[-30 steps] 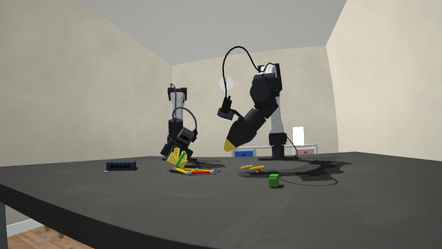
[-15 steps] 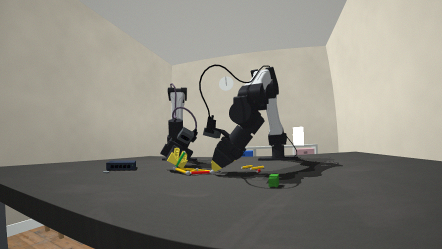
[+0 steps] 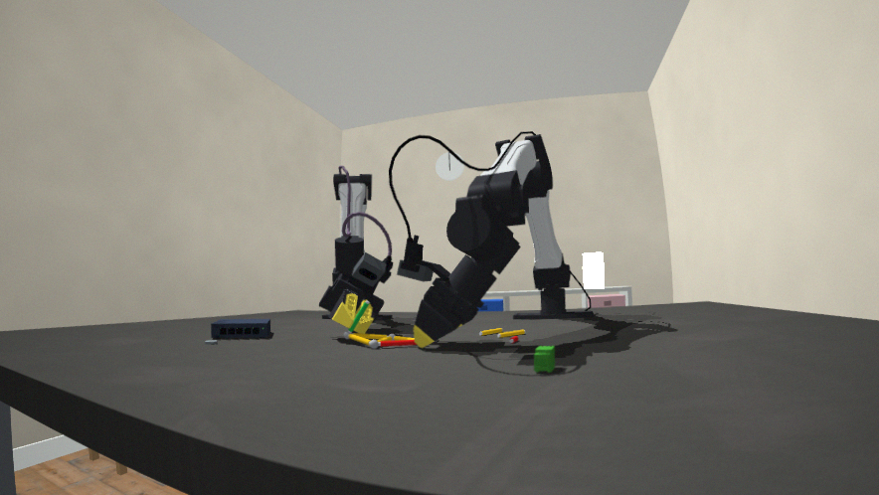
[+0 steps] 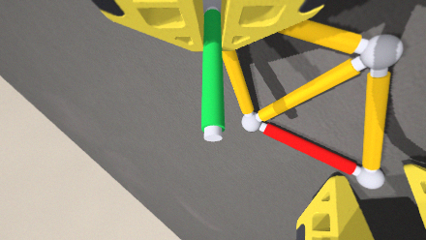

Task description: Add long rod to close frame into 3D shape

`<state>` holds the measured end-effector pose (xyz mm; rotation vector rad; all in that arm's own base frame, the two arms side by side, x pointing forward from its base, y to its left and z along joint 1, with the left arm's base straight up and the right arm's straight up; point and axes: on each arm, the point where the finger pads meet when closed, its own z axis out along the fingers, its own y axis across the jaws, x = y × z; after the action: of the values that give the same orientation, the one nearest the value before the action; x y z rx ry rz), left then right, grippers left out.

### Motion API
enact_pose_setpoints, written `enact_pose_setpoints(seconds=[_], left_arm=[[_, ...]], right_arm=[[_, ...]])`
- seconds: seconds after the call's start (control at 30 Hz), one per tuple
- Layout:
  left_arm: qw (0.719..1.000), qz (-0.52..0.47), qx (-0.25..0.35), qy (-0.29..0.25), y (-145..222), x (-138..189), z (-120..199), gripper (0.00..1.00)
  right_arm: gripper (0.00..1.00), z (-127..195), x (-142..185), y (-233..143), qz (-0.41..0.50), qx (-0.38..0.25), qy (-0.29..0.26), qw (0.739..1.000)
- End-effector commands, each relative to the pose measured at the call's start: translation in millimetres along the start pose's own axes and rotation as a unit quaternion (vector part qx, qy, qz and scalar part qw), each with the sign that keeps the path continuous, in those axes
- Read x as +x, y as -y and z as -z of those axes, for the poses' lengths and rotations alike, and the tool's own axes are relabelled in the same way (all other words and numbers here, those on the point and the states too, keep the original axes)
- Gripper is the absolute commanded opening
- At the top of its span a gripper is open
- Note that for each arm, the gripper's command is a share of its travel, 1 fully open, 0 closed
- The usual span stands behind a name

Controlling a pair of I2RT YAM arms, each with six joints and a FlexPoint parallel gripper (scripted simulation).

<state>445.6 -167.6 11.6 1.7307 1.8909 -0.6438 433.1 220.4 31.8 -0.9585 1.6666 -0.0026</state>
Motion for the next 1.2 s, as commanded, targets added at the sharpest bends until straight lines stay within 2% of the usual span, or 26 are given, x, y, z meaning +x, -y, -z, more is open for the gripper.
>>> enact_pose_setpoints(seconds=[0.0, 0.07, 0.13, 0.33, 0.53, 0.73, 1.17], left_arm=[[1.000, -0.007, -0.007, -0.002, -8.8, -4.8, -9.3, 0.37], [1.000, -0.002, -0.001, -0.004, -5.3, -2.2, -10.6, 0.23], [1.000, -0.012, -0.010, -0.001, -6.2, -8.4, -1.4, 0.17], [1.000, -0.012, -0.012, -0.001, -6.9, -7.1, -0.1, 0.01], [1.000, -0.012, -0.010, -0.001, -4.7, -5.1, -0.6, 0.00], [0.999, -0.026, -0.023, 0.014, -10.1, -26.9, 13.2, 0.00], [0.997, -0.049, -0.034, 0.039, -12.8, -50.6, 26.8, 0.00]], right_arm=[[0.00, 0.2, -8.5, 7.0, 0.004, 0.010, 0.018, 1.000], [0.00, 0.2, -8.5, 7.0, 0.004, 0.010, 0.018, 1.000], [0.00, 0.2, -8.5, 7.0, 0.004, 0.010, 0.018, 1.000], [0.00, 0.2, -8.7, 6.6, 0.004, 0.010, 0.019, 1.000], [0.00, 0.1, -8.9, 6.3, 0.004, 0.010, 0.019, 1.000], [0.00, 0.1, -8.9, 6.3, 0.004, 0.010, 0.019, 1.000], [0.00, 0.1, -10.1, 4.4, 0.004, 0.006, 0.021, 1.000]])
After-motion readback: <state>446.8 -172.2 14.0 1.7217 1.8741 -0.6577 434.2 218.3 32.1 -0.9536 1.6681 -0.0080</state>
